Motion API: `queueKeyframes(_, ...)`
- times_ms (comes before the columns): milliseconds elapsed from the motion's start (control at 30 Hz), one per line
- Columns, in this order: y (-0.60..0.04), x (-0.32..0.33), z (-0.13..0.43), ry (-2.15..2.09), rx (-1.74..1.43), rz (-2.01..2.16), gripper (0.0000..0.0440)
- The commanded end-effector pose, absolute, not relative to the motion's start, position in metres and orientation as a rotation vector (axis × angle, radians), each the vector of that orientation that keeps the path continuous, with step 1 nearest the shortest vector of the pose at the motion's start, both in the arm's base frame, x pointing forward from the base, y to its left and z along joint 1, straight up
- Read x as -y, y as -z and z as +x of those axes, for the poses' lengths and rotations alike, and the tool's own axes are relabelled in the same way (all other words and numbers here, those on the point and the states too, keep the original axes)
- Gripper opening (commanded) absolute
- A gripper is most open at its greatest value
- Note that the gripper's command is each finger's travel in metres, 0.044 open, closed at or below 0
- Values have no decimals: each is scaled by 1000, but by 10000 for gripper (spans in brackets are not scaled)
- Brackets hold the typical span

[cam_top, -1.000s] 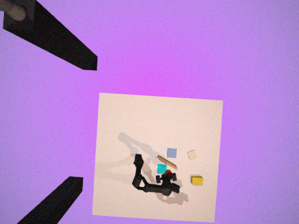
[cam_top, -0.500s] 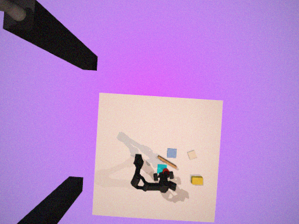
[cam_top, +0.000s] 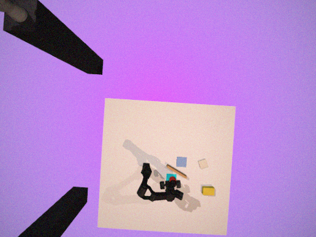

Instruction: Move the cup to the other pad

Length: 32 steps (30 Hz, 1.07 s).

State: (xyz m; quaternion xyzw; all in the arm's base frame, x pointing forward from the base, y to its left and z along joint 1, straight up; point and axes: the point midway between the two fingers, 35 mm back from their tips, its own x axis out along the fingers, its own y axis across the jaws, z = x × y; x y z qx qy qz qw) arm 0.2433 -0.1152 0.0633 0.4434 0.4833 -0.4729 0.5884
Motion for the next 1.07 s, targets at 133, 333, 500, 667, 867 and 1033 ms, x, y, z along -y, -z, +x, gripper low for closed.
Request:
queueKeyframes(133, -73, 121, 247, 1080, -1038, 1076, 177)
queueKeyframes(333, -80, 120, 244, 1051, -1005, 1090, 194)
queueKeyframes(500, -87, 120, 241, 1031, -977, 1102, 222)
queueKeyframes(667, -96, 121, 238, 1017, -948, 1116, 256)
queueKeyframes(867, -109, 123, 235, 1006, -906, 1131, 288)
queueKeyframes(1033, -125, 127, 234, 994, -859, 1135, 322)
